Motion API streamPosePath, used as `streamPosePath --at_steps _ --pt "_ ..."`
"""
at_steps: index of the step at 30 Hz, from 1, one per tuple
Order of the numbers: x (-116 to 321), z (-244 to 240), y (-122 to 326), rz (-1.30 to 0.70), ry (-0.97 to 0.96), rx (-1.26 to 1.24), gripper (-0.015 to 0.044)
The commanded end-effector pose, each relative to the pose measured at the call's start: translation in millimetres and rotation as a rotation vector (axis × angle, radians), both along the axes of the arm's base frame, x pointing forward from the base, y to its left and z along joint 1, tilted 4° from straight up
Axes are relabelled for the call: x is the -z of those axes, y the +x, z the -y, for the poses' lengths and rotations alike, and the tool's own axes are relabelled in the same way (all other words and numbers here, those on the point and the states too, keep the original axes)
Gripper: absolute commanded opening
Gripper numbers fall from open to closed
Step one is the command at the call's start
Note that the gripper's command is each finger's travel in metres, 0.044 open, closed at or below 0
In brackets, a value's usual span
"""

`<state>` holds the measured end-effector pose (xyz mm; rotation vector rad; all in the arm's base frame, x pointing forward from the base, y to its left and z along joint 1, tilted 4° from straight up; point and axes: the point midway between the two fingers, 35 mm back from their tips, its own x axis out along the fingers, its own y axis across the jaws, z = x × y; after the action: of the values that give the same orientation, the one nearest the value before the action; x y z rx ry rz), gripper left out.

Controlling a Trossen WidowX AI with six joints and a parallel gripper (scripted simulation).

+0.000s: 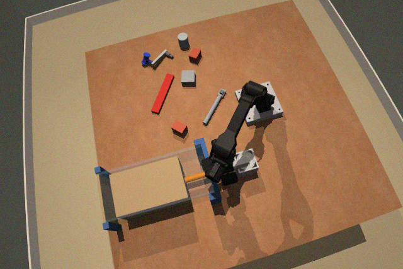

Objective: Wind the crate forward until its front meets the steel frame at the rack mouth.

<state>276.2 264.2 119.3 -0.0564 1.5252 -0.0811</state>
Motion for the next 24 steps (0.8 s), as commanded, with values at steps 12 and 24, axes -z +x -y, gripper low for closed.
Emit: streamPosePath --at_steps 12,24 --pt "3.8 -37.3 -9.4 0.003 0.048 -0.03 0.0" --pt "4.4 -47.9 -14.9 0.003 0.048 -0.03 0.0"
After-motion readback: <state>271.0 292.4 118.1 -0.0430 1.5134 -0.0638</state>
